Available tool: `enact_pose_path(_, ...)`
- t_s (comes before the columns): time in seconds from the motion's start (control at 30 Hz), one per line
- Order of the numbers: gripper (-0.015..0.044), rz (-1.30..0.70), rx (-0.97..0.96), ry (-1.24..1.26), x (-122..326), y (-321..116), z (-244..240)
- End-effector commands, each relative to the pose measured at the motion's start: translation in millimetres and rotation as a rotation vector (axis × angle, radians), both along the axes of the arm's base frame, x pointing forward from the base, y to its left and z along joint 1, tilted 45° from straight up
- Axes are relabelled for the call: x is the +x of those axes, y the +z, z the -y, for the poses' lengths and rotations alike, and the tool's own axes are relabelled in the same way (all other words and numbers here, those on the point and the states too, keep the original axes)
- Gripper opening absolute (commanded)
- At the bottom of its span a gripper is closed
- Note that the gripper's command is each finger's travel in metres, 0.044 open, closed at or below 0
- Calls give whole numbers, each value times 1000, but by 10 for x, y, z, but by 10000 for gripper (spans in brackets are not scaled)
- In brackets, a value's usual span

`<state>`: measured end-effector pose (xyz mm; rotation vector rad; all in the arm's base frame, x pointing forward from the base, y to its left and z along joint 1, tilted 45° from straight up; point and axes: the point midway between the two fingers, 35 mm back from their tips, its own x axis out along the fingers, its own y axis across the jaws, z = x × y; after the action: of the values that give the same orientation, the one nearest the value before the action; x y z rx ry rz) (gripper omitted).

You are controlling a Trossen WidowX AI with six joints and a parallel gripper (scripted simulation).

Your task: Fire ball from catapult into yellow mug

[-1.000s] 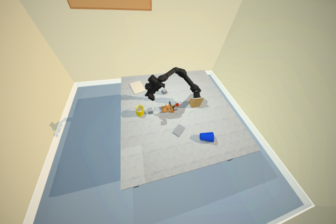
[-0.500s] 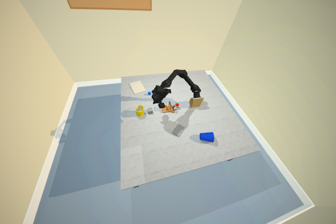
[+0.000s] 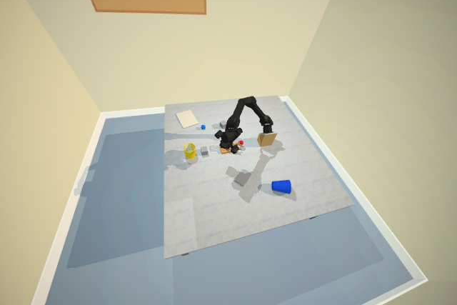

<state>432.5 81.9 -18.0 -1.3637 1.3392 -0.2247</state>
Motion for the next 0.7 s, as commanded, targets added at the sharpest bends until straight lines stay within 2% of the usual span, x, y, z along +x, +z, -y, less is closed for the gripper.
enact_pose_path(0.0, 0, -149, -88, 46, -275, -161, 25)
enact_pose_path(0.67, 0, -715, -444, 223, -1260, -368, 197)
